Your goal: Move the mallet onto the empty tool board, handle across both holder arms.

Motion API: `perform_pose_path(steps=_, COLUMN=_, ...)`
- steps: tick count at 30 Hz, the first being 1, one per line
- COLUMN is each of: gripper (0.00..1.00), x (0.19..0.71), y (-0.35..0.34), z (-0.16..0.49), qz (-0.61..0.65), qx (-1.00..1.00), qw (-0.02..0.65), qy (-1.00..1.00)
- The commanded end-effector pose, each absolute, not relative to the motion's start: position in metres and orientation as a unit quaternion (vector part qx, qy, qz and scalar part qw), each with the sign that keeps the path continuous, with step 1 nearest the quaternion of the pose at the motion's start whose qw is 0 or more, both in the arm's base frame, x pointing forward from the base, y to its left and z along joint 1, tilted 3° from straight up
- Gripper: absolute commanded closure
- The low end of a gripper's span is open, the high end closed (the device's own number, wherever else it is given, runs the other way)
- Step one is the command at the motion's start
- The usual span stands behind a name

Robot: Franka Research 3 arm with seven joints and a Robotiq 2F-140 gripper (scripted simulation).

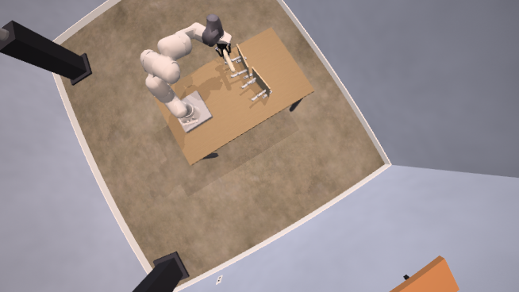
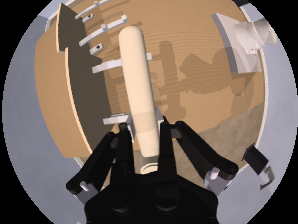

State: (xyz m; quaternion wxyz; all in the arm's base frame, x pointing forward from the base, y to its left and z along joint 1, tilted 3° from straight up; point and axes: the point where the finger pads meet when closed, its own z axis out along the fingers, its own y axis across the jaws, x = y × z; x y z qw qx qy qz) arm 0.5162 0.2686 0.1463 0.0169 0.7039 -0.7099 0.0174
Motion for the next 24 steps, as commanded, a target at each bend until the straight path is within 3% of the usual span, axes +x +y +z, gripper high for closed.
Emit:
perform_pose_path(steps=1, gripper=1.00, x=0.519, y=0.270, z=0.147, qz=0.019, qx=0.699, qw=0.011, qy=-0.715)
perform_pose_path(steps=24, gripper=1.00, x=0.518, y=0.269, z=0.121, qz=0.019, qx=0.699, qw=0.011, qy=-0.715)
